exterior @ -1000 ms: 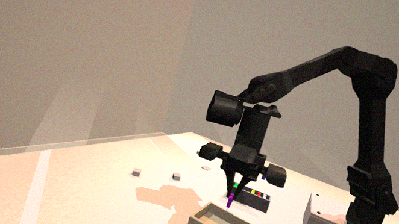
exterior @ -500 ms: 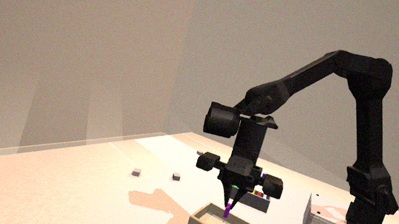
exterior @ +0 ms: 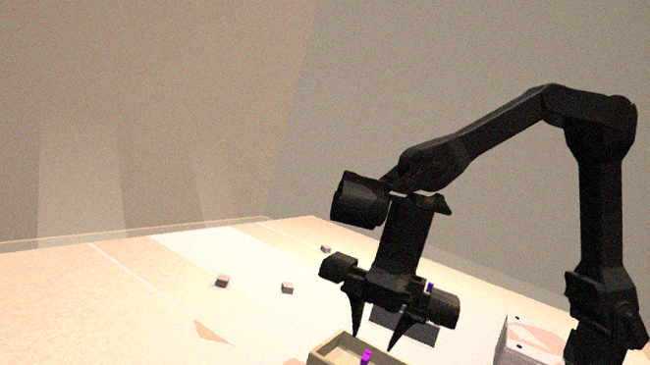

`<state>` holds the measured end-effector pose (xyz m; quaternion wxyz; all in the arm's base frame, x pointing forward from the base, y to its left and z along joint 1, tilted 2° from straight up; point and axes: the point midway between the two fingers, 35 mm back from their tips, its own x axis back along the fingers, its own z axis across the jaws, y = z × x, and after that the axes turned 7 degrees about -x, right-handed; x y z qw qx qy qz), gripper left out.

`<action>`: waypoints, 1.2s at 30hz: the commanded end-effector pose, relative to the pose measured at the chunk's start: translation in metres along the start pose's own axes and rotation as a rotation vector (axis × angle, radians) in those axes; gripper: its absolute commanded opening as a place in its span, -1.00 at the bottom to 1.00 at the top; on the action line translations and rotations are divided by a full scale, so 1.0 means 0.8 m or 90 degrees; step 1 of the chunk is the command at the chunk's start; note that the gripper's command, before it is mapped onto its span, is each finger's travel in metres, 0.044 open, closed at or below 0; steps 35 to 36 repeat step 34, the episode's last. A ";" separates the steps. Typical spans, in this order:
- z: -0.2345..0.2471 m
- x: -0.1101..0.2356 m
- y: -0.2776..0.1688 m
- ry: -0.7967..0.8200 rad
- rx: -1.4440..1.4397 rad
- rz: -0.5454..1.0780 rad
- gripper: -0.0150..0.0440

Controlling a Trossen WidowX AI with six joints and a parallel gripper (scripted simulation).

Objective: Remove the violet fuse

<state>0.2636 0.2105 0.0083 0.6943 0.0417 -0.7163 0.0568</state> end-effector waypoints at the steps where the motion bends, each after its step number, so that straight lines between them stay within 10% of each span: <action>1: 0.000 0.001 0.000 0.000 0.000 0.000 0.58; 36: 0.000 0.046 -0.001 0.001 0.001 0.001 0.63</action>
